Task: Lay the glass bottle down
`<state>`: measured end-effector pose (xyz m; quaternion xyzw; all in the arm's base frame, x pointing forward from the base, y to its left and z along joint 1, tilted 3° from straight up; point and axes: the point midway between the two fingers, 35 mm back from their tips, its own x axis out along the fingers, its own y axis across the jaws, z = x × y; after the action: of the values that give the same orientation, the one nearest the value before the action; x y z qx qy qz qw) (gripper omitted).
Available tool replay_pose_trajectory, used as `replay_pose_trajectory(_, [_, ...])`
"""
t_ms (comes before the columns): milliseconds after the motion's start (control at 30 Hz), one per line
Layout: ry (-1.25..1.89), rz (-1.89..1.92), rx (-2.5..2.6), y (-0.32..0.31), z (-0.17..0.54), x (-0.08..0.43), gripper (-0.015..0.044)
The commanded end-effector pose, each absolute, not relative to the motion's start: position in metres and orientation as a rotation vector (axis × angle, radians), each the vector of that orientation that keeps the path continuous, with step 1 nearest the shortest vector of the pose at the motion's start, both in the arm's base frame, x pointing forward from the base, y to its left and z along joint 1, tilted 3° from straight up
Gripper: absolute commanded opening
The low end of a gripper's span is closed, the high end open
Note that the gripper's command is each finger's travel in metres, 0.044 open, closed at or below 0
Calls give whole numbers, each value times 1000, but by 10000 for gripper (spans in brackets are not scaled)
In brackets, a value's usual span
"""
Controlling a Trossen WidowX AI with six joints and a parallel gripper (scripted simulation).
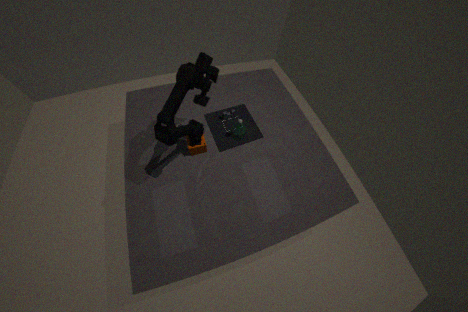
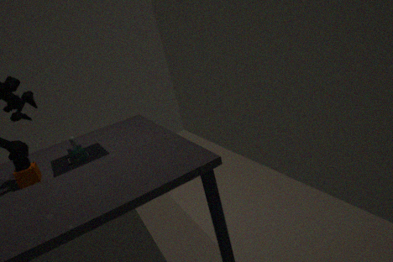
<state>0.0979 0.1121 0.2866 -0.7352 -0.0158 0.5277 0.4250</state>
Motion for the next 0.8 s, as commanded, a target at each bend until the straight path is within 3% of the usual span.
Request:
replay_pose_trajectory(0, [-24, 1315, -1824, 112, 286, 99, 426])
replay_pose_trajectory(433, [768, 749, -739, 111, 244, 177, 440])
replay_pose_trajectory(767, [1042, 62, 288, 71, 197, 236, 440])
